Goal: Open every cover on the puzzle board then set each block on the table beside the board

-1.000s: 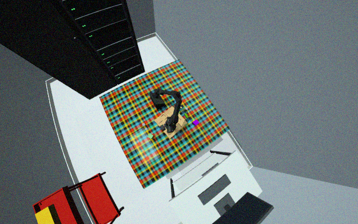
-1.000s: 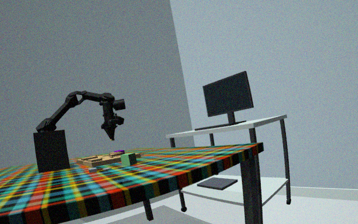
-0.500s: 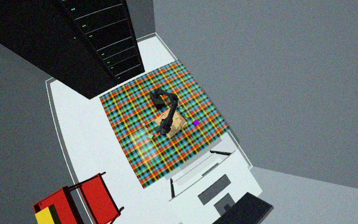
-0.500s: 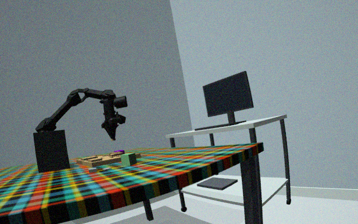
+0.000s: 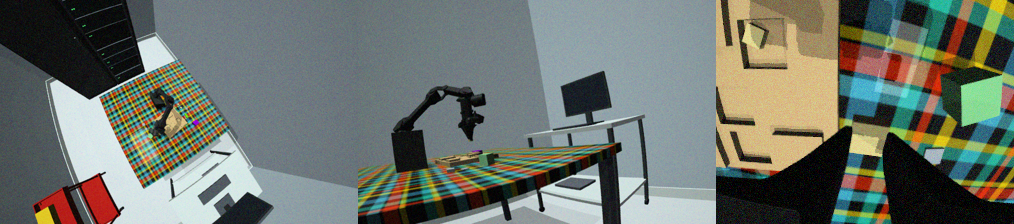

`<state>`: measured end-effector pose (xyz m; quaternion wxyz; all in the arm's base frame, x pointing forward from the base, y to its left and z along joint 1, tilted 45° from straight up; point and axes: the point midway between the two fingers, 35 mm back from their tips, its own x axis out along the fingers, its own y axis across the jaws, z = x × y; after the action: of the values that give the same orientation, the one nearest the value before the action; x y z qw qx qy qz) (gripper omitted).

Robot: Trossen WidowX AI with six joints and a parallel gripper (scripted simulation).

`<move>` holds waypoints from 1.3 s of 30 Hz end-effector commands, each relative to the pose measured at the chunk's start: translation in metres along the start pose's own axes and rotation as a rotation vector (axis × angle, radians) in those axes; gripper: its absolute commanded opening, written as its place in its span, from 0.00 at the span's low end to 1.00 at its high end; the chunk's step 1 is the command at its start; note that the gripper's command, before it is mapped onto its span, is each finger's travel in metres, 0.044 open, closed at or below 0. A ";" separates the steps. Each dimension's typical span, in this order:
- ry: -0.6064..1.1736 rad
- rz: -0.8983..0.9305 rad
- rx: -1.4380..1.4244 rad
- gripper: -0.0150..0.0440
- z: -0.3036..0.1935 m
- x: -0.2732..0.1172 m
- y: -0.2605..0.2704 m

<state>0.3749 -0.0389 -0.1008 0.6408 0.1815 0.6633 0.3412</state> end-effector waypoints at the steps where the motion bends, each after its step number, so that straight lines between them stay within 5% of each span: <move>1: -0.001 0.002 -0.003 0.39 -0.009 0.001 -0.018; 39: -0.002 0.017 -0.007 0.39 -0.028 0.045 -0.054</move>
<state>0.3554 -0.0581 -0.1664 0.6416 0.1820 0.6587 0.3484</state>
